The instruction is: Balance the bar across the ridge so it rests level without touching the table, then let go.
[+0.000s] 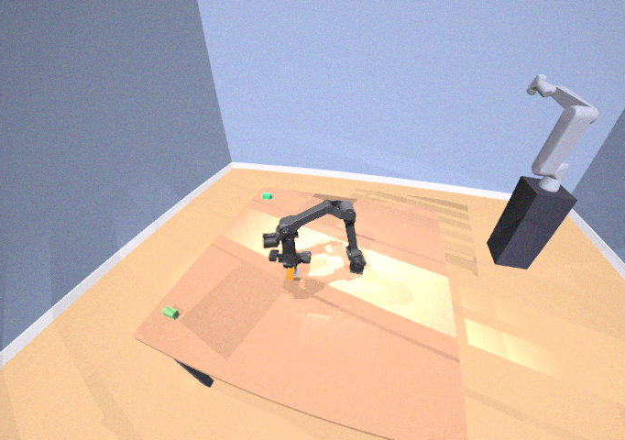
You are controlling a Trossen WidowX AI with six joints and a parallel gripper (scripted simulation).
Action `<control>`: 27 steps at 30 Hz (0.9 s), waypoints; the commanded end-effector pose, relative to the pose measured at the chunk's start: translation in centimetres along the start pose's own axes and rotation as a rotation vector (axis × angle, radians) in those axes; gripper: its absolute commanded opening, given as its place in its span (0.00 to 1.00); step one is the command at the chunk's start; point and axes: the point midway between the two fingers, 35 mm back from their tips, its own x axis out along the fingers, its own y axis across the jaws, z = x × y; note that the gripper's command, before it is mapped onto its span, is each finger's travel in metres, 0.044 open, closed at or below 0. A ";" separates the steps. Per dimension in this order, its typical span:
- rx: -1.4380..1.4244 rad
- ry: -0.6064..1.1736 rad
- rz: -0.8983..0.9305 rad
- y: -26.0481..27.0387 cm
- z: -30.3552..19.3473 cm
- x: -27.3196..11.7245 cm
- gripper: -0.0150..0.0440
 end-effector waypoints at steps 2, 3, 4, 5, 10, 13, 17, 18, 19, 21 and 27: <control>0.002 0.003 0.002 0.0 0.0 0.2 0.25; 0.002 0.003 0.002 0.0 0.0 0.1 0.25; 0.002 0.003 0.002 0.0 0.0 0.1 0.25; 0.002 0.003 0.002 0.0 0.0 0.0 0.25; 0.002 0.003 0.002 0.0 0.0 0.0 0.25; 0.002 0.003 0.002 0.0 0.0 0.0 0.25; 0.000 0.000 -0.001 0.0 0.0 0.0 0.25; 0.000 0.000 -0.001 0.0 0.0 0.0 0.25; 0.000 0.000 -0.001 0.0 0.0 0.0 0.25; 0.000 0.000 -0.001 0.0 0.0 0.0 0.25; 0.000 0.000 -0.001 0.0 0.0 0.0 0.25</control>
